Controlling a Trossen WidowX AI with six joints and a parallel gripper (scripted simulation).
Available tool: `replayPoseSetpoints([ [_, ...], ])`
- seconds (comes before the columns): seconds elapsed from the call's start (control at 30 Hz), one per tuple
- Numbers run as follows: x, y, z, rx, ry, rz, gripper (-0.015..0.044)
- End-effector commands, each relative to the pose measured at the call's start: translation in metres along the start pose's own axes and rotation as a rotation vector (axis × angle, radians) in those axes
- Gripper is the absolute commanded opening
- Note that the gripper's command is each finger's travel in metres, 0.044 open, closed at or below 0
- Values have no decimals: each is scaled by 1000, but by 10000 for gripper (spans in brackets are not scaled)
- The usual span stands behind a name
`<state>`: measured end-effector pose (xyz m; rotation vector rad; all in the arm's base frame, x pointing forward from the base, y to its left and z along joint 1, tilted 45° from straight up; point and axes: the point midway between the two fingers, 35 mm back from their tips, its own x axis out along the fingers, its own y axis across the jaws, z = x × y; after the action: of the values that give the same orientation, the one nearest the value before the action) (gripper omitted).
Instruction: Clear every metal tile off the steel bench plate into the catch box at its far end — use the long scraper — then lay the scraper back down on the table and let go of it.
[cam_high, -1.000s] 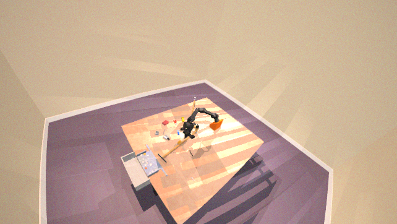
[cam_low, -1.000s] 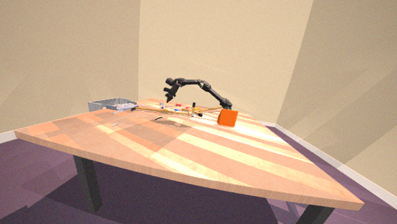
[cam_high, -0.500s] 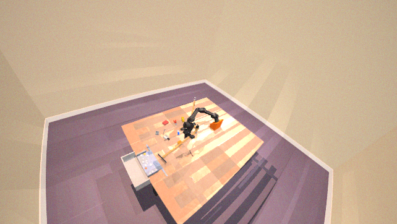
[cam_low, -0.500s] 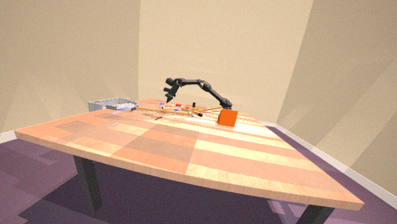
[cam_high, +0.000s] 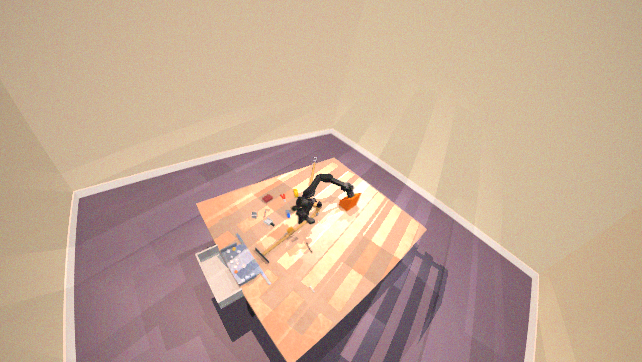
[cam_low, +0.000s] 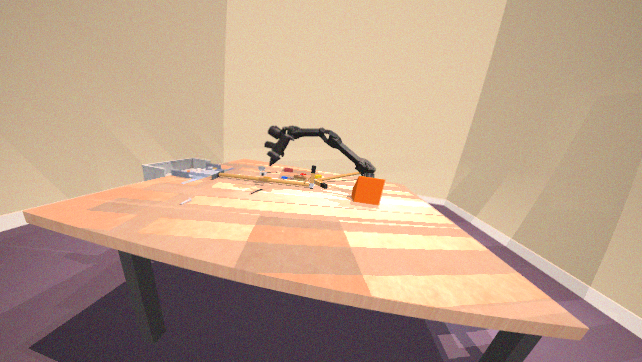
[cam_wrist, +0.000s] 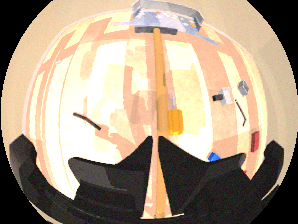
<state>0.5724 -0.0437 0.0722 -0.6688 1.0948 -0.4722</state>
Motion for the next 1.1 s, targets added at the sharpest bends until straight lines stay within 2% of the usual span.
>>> replayPoseSetpoints([
  [0.0, -12, 1, 3, -7, -21, -7, 105],
  [0.43, -81, 7, 15, -35, -139, -36, 440],
  [1.07, -177, 12, 10, -62, -308, -68, 440],
])
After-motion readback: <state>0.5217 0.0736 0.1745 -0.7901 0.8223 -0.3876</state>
